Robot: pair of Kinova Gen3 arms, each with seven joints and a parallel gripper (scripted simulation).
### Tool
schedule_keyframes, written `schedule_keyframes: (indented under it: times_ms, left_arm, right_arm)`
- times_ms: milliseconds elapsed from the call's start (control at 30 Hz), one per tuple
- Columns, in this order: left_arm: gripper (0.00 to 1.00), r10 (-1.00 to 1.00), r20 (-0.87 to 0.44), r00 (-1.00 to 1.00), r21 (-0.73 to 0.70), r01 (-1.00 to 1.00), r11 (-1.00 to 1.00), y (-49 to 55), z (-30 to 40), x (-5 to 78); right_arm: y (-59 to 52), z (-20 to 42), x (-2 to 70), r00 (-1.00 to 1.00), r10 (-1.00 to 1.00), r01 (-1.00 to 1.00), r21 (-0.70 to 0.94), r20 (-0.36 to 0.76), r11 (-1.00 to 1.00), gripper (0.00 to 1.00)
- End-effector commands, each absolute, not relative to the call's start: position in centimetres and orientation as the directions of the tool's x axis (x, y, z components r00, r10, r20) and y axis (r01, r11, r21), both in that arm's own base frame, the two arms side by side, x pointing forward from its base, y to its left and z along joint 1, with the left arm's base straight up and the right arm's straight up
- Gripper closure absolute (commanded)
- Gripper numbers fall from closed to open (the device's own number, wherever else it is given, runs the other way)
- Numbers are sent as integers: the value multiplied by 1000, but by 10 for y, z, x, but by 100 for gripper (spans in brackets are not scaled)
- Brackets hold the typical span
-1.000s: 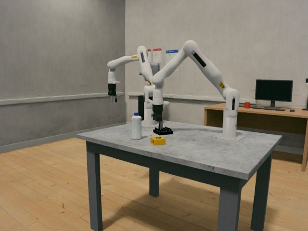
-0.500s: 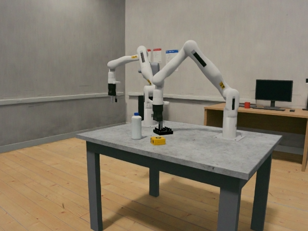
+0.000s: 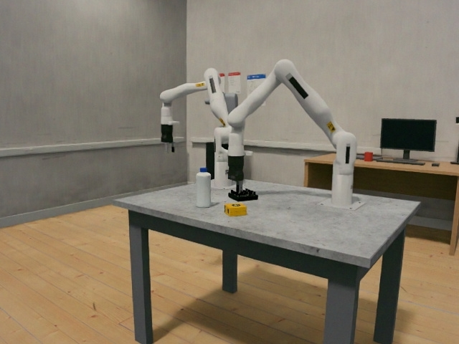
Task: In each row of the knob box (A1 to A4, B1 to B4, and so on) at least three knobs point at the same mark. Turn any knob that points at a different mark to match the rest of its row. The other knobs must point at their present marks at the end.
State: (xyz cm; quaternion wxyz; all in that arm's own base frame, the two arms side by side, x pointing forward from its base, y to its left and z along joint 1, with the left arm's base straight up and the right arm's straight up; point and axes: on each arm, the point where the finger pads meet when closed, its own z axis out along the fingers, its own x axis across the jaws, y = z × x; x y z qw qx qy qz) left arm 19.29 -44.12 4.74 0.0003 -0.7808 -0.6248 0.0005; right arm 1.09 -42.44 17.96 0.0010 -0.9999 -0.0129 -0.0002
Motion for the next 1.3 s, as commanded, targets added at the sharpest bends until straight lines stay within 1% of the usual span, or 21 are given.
schedule_keyframes:
  times_ms: [0, 467, 533, 600, 1033, 1100, 1267]
  left_arm:
    - [70, 980, -2, 197, 1, 980, -197, -442, 48, 193]
    - [70, 995, -2, -98, 1, 995, 99, -442, 48, 193]
    - [70, 995, -2, -98, 1, 995, 99, -442, 48, 193]
    - [70, 990, -2, -144, 1, 990, 144, -442, 48, 193]
    - [70, 901, -2, -433, 0, 901, 433, -442, 48, 193]
    - [70, 901, -2, -433, 0, 901, 433, -442, 48, 193]
    - [70, 848, -2, -531, 0, 848, 531, -442, 48, 193]
  right_arm:
    - [-425, 180, 11, 1000, 26, 26, 0, 0, -1000, 0]
    - [-425, 180, 11, 1000, 26, 26, 0, 0, -1000, 0]
    - [-425, 180, 11, 1000, 26, 26, 0, 0, -1000, 0]
    - [-425, 180, 11, 1000, 26, 26, 0, 0, -1000, 0]
    - [-425, 180, 11, 1000, 26, 26, 0, 0, -1000, 0]
    - [-425, 180, 11, 1000, 26, 26, 0, 0, -1000, 0]
    - [-425, 180, 11, 1000, 26, 26, 0, 0, -1000, 0]
